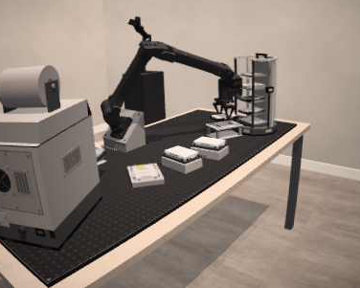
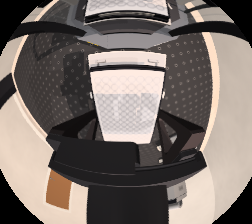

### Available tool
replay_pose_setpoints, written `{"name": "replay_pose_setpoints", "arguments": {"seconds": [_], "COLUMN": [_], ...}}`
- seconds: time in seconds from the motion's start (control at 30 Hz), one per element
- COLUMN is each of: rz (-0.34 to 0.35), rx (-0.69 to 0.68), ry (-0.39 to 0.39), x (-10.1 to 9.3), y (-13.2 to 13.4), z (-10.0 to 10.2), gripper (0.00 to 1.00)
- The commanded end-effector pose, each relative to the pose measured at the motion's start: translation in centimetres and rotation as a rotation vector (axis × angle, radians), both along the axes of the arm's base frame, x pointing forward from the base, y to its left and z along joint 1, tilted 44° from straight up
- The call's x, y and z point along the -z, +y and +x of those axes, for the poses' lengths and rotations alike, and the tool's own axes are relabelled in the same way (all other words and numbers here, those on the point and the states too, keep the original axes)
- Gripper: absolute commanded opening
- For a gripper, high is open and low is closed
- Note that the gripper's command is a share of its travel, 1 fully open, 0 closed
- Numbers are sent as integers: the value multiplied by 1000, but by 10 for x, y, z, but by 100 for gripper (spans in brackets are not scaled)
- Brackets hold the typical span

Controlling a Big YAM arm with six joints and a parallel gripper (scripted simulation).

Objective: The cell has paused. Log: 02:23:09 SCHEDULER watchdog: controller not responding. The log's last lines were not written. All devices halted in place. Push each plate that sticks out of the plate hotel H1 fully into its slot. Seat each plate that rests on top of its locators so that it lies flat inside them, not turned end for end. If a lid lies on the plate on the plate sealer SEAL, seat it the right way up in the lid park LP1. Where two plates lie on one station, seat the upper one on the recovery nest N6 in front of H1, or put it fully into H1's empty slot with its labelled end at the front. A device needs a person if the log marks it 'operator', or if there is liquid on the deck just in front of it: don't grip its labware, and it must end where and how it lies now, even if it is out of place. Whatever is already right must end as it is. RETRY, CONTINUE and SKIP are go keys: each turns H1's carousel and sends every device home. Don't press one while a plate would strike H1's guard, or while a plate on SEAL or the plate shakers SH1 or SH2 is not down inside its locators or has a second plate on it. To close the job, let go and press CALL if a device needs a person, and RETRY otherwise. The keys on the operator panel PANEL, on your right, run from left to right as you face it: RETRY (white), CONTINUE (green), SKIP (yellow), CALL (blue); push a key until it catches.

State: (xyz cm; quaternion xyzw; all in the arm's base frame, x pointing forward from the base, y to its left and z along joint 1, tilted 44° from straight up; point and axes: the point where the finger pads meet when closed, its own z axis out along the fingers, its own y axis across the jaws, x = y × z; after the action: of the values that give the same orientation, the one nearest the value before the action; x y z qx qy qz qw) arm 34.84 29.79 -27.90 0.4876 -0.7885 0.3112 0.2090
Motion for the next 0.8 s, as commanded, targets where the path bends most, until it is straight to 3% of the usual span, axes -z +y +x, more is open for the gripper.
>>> {"name": "replay_pose_setpoints", "arguments": {"seconds": [0.0,0.77], "rz": [-3,1], "rx": [9,10], "ry": [7,3], "x": [5,8], "y": [-9,-5], "z": [3,6], "gripper": [84,84]}}
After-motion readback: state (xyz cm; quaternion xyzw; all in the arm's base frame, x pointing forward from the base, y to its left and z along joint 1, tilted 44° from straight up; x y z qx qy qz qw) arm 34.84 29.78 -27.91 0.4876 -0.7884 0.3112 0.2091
